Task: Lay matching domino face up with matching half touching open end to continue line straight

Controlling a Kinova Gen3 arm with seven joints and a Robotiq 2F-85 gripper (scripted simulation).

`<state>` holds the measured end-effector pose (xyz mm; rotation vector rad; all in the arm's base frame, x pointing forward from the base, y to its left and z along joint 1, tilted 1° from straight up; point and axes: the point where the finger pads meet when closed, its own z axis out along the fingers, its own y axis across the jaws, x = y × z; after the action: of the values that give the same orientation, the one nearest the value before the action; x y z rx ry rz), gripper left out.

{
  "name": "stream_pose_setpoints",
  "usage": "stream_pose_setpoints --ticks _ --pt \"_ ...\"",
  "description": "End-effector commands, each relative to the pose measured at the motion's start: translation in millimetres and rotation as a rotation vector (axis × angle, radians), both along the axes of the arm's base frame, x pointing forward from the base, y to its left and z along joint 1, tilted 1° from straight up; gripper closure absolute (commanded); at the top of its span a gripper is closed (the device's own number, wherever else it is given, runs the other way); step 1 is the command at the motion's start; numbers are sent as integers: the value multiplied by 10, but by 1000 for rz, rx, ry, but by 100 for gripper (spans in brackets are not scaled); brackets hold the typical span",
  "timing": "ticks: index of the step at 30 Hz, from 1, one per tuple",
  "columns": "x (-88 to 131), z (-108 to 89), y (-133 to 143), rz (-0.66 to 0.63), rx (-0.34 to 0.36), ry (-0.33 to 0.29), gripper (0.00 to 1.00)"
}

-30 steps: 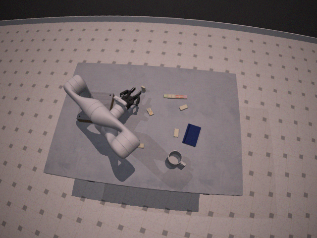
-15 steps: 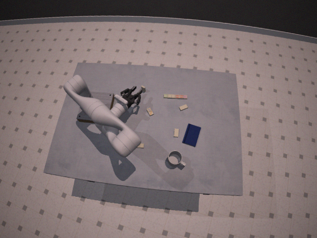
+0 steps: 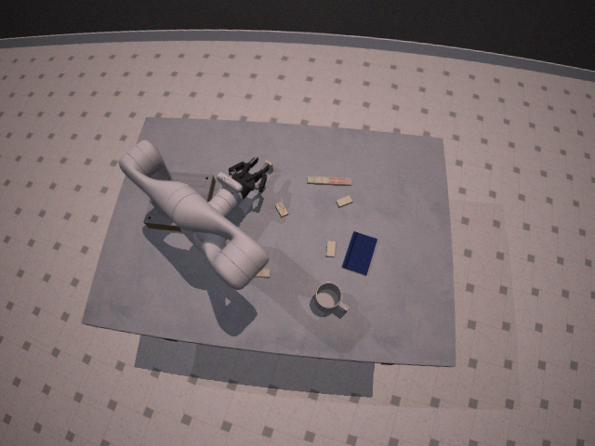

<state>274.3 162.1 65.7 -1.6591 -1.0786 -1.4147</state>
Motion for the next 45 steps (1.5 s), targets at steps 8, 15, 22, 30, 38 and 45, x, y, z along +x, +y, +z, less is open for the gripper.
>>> stream_pose_setpoints --ticks 8,15,22,30,38,45 --pt "53 100 104 -1 1 -1 53" --pt "85 186 202 0 0 0 53" --pt "100 253 282 3 -1 2 53" --pt "99 312 358 50 -44 -22 53" --pt "90 294 364 104 -103 -53 53" --pt "64 233 364 127 -131 -54 53"
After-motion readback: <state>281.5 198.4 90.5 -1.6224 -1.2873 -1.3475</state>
